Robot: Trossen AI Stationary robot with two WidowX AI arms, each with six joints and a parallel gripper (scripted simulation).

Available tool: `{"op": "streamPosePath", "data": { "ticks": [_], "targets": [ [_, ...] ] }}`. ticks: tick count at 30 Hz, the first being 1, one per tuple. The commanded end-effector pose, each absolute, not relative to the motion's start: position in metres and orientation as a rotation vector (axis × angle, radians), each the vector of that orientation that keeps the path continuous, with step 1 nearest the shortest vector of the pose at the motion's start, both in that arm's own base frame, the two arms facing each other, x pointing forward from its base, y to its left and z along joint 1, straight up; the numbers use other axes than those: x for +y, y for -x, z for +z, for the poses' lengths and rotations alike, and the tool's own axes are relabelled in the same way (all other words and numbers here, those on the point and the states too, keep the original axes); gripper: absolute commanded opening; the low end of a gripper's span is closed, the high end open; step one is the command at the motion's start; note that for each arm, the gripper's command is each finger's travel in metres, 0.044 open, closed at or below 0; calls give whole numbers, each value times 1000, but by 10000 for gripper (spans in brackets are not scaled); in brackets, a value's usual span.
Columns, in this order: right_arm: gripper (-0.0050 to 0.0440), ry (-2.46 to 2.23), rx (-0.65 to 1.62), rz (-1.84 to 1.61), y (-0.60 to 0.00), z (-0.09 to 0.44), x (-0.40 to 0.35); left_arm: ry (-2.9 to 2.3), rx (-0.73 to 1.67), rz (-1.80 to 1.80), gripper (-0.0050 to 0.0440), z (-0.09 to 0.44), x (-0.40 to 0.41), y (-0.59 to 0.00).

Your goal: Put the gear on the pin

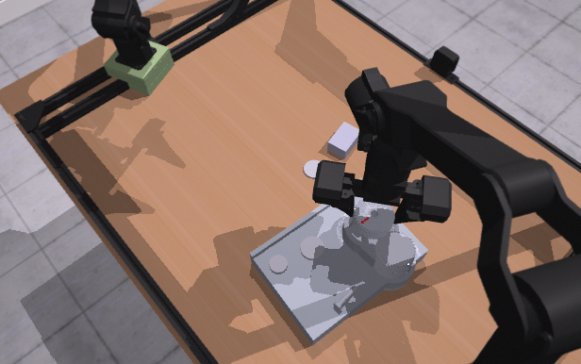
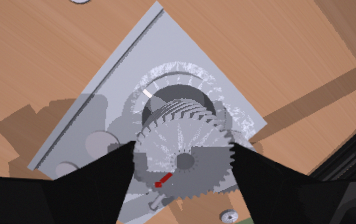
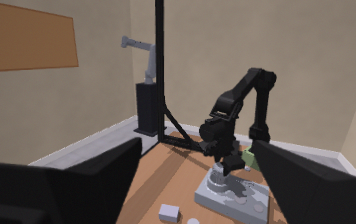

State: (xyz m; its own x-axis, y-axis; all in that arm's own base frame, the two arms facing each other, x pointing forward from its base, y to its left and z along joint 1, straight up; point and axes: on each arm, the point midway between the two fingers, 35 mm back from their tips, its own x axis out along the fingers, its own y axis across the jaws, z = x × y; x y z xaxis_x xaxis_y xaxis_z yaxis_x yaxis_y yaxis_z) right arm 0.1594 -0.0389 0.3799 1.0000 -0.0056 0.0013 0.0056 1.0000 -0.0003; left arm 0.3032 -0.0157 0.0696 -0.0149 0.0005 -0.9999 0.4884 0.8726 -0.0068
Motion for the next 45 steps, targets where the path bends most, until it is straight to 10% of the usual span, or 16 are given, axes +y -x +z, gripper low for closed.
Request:
{"op": "streamPosePath", "data": {
  "ticks": [1, 45],
  "targets": [
    [400, -1, -1, 0, -159, 380, -38, -406, 1532, -406, 0, 67, -17, -308],
    [400, -1, -1, 0, -159, 380, -38, -577, 1493, -577, 0, 48, -17, -308]
  ]
}}
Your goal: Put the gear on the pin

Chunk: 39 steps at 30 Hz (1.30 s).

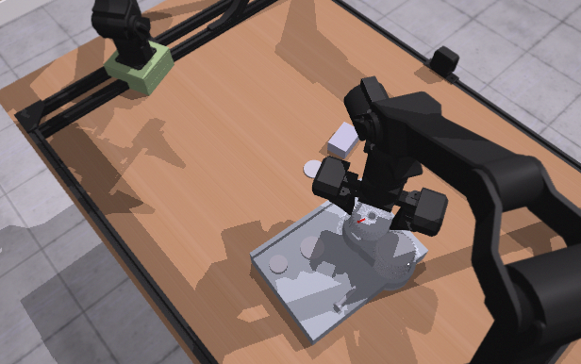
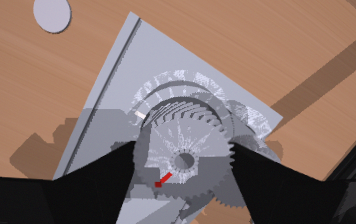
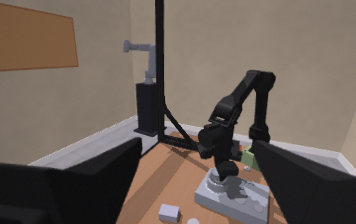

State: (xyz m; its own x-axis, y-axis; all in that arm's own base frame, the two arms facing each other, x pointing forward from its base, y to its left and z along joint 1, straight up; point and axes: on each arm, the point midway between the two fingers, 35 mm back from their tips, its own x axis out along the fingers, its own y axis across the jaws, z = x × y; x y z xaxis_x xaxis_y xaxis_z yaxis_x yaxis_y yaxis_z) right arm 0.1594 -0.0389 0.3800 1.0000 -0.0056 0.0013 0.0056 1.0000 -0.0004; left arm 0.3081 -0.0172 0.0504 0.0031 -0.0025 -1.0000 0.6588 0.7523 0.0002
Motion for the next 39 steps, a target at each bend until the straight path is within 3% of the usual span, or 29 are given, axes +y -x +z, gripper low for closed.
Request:
{"op": "streamPosePath", "data": {
  "ticks": [1, 36, 39],
  "targets": [
    [400, -1, -1, 0, -159, 380, -38, -584, 1491, -584, 0, 48, -17, -308],
    [400, -1, -1, 0, -159, 380, -38, -781, 1426, -781, 0, 36, -17, -308],
    [400, -1, -1, 0, -159, 380, -38, -781, 1426, -781, 72, 36, -17, -308]
  ]
}}
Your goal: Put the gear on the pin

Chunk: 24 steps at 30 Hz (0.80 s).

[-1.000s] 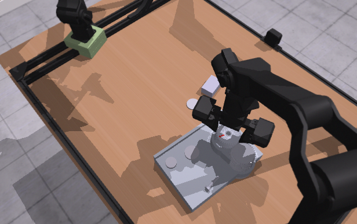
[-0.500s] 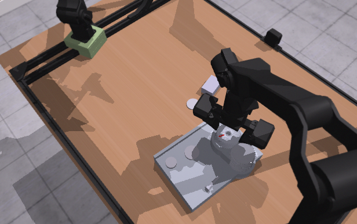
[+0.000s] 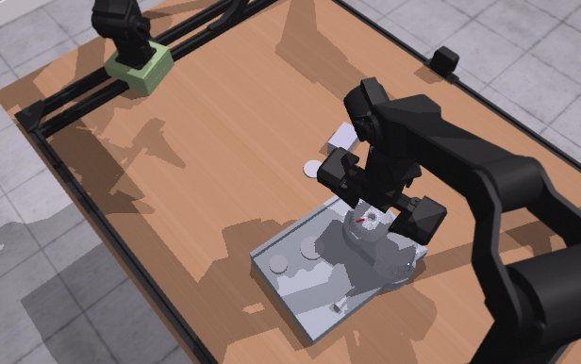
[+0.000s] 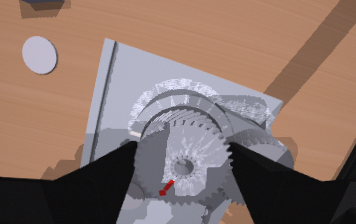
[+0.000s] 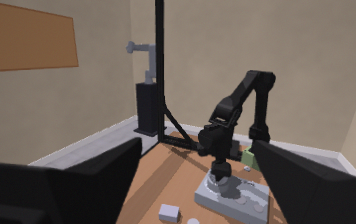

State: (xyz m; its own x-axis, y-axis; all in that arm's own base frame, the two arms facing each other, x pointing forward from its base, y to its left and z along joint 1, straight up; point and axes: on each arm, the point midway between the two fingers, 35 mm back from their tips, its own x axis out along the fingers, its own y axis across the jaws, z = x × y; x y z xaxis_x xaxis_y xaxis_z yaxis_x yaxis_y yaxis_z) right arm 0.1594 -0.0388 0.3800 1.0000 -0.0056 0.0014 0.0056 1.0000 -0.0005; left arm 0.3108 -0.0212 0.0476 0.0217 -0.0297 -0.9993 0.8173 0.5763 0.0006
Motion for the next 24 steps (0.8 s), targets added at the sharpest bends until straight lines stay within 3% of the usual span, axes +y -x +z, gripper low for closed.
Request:
{"op": "streamPosePath", "data": {
  "ticks": [1, 9, 11, 16, 24],
  "targets": [
    [400, -1, -1, 0, -159, 380, -38, -781, 1426, -781, 96, 36, -17, -308],
    [400, -1, -1, 0, -159, 380, -38, -781, 1426, -781, 288, 36, -17, -308],
    [400, -1, -1, 0, -159, 380, -38, -781, 1426, -781, 288, 36, -17, -308],
    [400, -1, -1, 0, -159, 380, -38, -781, 1426, -781, 400, 36, -17, -308],
    [400, -1, -1, 0, -159, 380, -38, -781, 1426, -781, 400, 36, -17, -308]
  ]
}}
